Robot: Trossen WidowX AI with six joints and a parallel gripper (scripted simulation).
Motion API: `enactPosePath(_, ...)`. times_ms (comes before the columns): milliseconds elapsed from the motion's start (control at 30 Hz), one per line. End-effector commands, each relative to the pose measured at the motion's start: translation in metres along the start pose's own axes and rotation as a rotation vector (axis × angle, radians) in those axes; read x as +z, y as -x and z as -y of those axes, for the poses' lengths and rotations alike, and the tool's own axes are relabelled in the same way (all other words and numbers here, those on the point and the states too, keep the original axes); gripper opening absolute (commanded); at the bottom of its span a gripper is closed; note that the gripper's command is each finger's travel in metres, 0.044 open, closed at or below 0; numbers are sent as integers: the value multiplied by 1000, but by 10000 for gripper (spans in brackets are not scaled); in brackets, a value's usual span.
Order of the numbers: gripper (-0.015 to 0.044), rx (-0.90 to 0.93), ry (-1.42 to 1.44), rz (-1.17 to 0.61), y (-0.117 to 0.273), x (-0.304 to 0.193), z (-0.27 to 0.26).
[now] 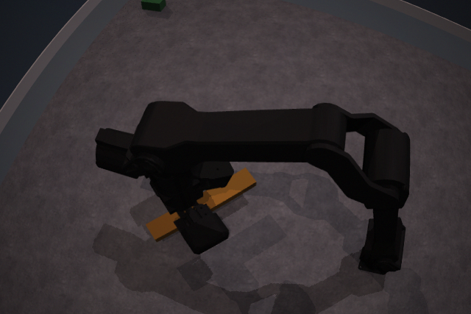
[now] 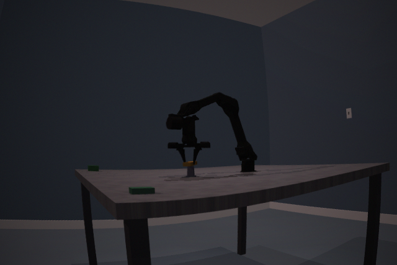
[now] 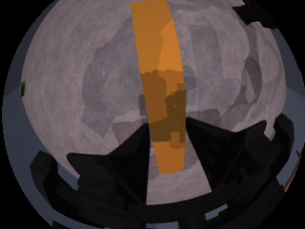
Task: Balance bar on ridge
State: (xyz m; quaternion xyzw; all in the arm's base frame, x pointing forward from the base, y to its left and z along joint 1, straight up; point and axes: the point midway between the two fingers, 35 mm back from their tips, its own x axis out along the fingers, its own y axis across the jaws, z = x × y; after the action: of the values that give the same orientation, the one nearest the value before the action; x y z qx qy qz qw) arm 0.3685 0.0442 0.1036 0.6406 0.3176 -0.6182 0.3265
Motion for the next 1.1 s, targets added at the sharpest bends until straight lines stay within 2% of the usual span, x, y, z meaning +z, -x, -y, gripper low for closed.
enactPosePath(0, 185, 0, 0, 0, 0, 0, 0)
enactPosePath(100, 185, 0, 0, 0, 0, 0, 0)
enactPosePath(433, 440, 0, 0, 0, 0, 0, 0)
enactPosePath(567, 440, 1, 0, -1, 7, -1, -1)
enactPosePath(833, 440, 10, 0, -8, 93, -1, -1)
enactPosePath(1067, 440, 10, 0, -9, 100, 0, 0)
